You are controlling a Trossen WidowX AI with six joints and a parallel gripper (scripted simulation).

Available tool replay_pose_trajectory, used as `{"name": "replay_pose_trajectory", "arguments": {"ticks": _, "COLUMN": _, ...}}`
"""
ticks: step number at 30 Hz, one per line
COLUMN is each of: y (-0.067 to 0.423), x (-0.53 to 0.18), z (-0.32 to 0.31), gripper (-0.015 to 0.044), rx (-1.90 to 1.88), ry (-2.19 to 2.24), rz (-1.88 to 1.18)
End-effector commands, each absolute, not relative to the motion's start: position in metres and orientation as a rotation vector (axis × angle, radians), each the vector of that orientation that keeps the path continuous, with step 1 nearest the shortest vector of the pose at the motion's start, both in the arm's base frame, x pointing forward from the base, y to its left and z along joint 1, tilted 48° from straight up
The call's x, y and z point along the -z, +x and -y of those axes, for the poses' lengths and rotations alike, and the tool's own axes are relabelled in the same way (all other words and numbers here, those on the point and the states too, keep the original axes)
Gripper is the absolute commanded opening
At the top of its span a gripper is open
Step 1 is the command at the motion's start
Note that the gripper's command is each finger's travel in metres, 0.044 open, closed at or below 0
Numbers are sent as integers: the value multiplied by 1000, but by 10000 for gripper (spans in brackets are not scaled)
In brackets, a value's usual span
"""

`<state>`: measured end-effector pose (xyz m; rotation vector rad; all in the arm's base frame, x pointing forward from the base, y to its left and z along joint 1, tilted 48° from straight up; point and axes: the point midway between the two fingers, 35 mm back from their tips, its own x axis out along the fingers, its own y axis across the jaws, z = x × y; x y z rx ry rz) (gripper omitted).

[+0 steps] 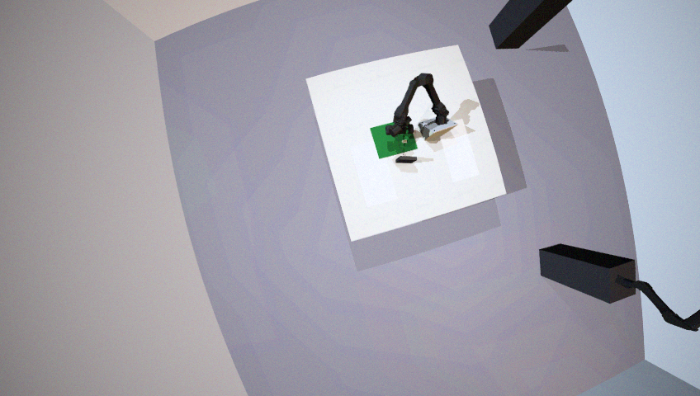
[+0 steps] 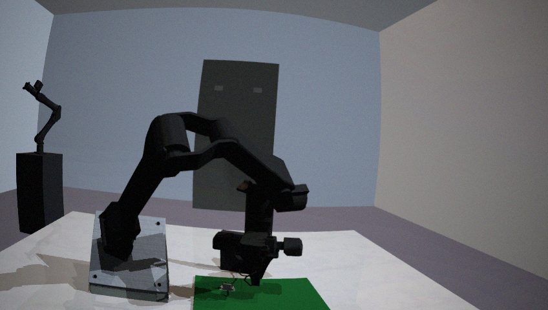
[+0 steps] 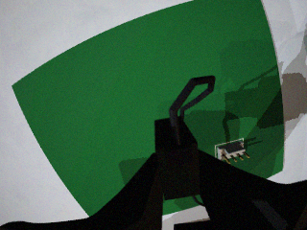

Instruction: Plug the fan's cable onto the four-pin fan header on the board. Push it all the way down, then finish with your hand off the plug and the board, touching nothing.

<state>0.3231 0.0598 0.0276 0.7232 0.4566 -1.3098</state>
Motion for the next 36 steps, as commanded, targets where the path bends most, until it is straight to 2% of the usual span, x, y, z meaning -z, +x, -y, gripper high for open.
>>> {"name": "replay_pose_trajectory", "arguments": {"ticks": 1, "y": 317, "x": -22, "z": -64, "gripper": 0, "rx": 1268, "ry": 615, "rz": -544}}
{"name": "replay_pose_trajectory", "arguments": {"ticks": 36, "y": 270, "x": 13, "z": -82, "gripper": 0, "rx": 725, "ry": -402, "rz": -1157}}
